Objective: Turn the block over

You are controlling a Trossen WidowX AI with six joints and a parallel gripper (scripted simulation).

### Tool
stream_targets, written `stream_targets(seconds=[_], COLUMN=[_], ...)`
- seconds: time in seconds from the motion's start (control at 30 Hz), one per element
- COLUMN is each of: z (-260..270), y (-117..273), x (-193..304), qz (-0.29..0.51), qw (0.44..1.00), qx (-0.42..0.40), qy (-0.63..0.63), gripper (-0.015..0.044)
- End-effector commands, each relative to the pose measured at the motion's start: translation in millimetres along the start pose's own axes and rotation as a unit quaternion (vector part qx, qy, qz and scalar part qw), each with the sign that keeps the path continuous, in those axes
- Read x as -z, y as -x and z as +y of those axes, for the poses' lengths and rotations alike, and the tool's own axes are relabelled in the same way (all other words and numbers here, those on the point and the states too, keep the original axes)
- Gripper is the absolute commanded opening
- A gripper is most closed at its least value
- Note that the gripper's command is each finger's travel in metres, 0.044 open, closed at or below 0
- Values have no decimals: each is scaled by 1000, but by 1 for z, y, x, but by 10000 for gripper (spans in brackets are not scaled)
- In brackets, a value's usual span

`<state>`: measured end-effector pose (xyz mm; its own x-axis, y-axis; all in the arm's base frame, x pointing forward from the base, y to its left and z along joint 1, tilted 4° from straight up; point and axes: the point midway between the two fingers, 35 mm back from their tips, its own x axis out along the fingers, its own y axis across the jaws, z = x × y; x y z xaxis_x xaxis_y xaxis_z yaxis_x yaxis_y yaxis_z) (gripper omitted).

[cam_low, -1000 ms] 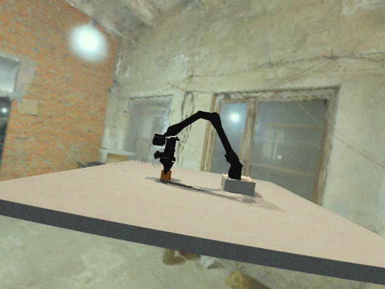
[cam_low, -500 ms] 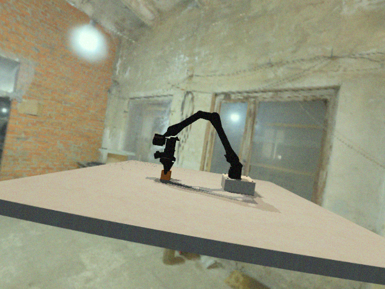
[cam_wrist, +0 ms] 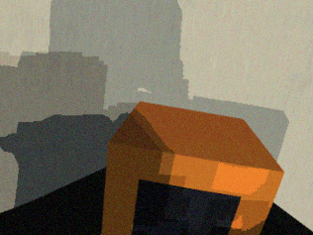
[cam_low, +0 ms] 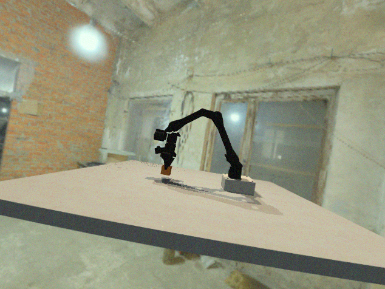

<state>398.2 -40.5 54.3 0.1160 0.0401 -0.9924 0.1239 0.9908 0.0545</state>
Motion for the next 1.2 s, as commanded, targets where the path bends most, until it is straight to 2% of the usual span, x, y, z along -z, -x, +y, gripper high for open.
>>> stream_targets(seconds=[0.0, 1.0, 1.17], z=[0, 0, 0], y=[-1, -6, -6], x=[1, 6, 7], qz=[-18, -232, -244], qw=[1000, 973, 970], qx=[1, 1, 0], qy=[0, 0, 0], gripper=[0, 0, 0])
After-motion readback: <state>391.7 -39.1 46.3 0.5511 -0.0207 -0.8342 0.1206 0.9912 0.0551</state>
